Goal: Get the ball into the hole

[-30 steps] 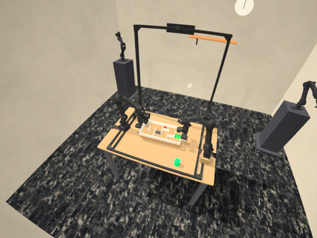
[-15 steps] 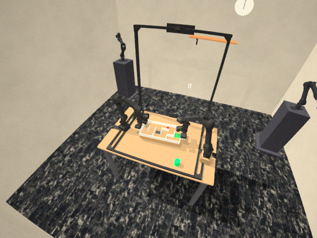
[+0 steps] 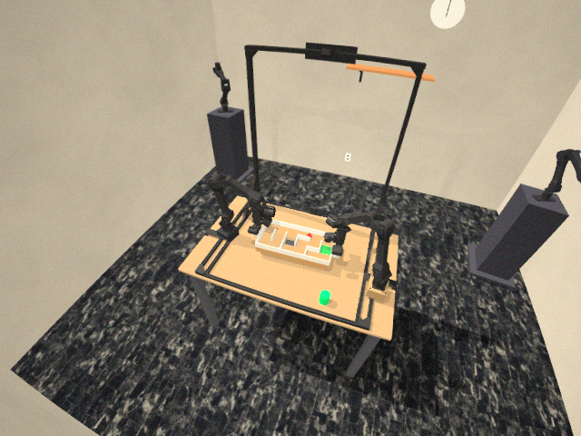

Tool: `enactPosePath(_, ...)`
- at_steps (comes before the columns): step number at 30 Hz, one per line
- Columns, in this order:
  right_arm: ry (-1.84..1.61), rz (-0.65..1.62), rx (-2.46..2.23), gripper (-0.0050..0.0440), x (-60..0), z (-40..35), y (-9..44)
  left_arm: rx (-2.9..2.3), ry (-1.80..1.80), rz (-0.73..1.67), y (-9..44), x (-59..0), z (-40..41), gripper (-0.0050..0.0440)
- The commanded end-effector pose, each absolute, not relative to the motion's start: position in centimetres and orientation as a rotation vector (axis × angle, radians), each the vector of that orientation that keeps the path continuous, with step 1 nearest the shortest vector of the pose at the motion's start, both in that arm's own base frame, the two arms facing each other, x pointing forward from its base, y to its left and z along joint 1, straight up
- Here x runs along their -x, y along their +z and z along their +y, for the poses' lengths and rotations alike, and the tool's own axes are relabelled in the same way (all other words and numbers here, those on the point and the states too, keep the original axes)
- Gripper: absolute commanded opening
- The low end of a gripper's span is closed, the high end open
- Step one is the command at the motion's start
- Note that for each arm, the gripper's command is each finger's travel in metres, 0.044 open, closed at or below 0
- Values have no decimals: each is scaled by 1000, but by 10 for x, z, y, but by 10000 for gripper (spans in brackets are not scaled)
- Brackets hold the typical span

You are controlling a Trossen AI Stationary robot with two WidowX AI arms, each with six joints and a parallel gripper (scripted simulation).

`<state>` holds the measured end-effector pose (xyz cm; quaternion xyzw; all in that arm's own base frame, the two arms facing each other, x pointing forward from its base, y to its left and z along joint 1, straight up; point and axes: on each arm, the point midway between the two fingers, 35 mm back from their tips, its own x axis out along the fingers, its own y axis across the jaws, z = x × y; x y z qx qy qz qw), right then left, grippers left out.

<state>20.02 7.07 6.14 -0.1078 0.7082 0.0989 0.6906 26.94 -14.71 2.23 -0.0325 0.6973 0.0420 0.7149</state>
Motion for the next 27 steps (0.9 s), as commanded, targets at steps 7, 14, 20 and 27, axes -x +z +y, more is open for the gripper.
enactPosePath(7,242,1558,220,20,-198,70,54,94,73,1571,32,-271,-147,20)
enactPosePath(14,251,1517,209,20,-196,69,44,102,66,1613,42,-273,-147,20)
enactPosePath(20,242,1509,217,20,-196,69,42,93,75,1620,44,-274,-147,20)
enactPosePath(27,233,1521,226,20,-196,70,46,84,83,1607,41,-273,-148,20)
